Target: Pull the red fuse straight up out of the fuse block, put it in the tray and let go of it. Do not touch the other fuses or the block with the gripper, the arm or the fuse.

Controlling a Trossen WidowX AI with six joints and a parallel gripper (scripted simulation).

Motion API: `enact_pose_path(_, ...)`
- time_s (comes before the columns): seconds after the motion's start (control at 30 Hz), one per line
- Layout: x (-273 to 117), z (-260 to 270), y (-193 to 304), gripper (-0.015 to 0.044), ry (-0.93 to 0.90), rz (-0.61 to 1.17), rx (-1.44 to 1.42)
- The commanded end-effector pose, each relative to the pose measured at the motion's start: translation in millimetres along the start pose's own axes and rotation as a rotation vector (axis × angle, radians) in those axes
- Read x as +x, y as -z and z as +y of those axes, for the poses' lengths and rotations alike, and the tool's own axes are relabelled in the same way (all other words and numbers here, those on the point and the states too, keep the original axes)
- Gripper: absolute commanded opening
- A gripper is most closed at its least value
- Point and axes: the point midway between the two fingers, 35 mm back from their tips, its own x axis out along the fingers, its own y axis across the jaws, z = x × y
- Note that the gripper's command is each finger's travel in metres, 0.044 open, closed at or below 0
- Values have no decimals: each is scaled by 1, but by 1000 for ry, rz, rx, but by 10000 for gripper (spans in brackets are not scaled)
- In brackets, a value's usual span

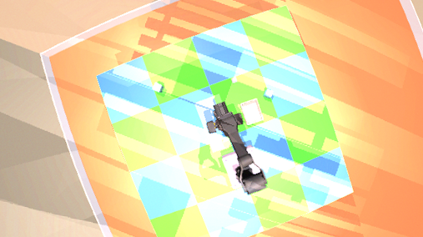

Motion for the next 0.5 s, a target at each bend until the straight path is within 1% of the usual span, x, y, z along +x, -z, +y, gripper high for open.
enact_pose_path(0.0,5,-1,1,68,4,6,5)
enact_pose_path(0.23,6,-1,1,68,4,6,5)
enact_pose_path(0.47,5,0,1,21,0,5,0)
